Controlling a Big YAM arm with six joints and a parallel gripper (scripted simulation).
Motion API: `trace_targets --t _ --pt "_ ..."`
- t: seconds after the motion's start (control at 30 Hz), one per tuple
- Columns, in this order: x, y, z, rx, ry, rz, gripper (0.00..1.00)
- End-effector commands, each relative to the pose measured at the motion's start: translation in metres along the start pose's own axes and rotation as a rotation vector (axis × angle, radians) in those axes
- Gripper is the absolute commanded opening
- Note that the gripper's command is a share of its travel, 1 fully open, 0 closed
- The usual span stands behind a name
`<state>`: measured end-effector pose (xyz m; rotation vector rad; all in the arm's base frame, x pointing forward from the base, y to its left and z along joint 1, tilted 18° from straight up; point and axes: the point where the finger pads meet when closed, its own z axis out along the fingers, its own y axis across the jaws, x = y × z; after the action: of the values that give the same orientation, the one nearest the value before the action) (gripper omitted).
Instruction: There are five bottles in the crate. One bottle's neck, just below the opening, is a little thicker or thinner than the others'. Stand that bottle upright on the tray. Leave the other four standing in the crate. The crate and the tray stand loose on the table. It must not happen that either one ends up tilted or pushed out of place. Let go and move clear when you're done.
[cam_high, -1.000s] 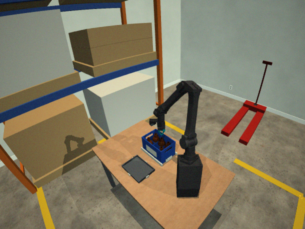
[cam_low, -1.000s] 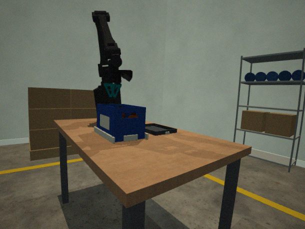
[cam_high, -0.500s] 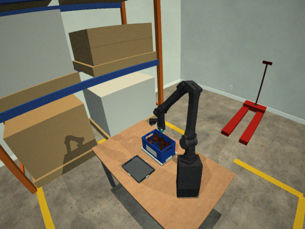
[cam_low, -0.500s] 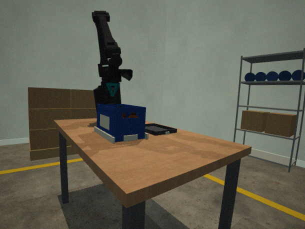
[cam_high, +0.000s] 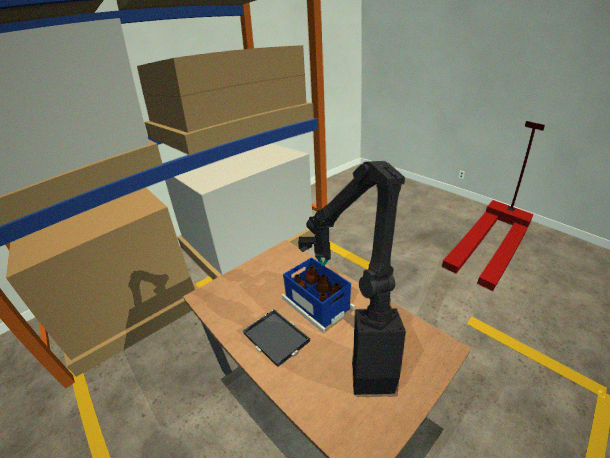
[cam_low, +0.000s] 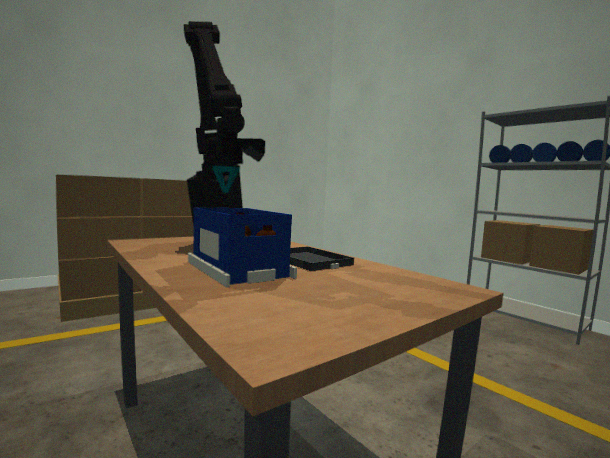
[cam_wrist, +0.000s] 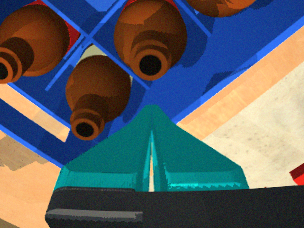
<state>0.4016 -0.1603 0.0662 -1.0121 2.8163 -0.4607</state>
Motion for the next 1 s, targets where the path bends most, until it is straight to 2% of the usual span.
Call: trace_targets --t 0.0,0.37,0.43,0.53,0.6,0.67,0.73,0.77,0.83,0.9,0.97 --pt "-0.006 -0.005 -0.003 0.002 0.001 0.004 0.0" --pt "-0.006 -0.005 -0.003 0.002 0.001 0.004 0.0" --pt "-0.01 0.009 0.003 -0.016 0.011 -0.004 0.0" --pt "-0.045 0.041 0.005 -0.004 0.003 -0.002 0.0" --pt "-0.045 0.041 0.005 -0.004 0.003 -0.002 0.0" --pt "-0.064 0.062 0.005 -0.002 0.003 -0.002 0.0" --pt "-0.078 0.055 -0.002 0.018 -0.017 0.004 0.0" --pt "-0.078 0.054 -0.003 0.019 -0.018 0.004 0.61" --pt "-0.069 0.048 -0.002 0.019 -0.009 0.029 0.61" --pt "-0.07 0.044 -0.01 0.034 -0.024 0.034 0.61" --pt "-0.07 0.045 -0.008 0.029 -0.02 0.033 0.61"
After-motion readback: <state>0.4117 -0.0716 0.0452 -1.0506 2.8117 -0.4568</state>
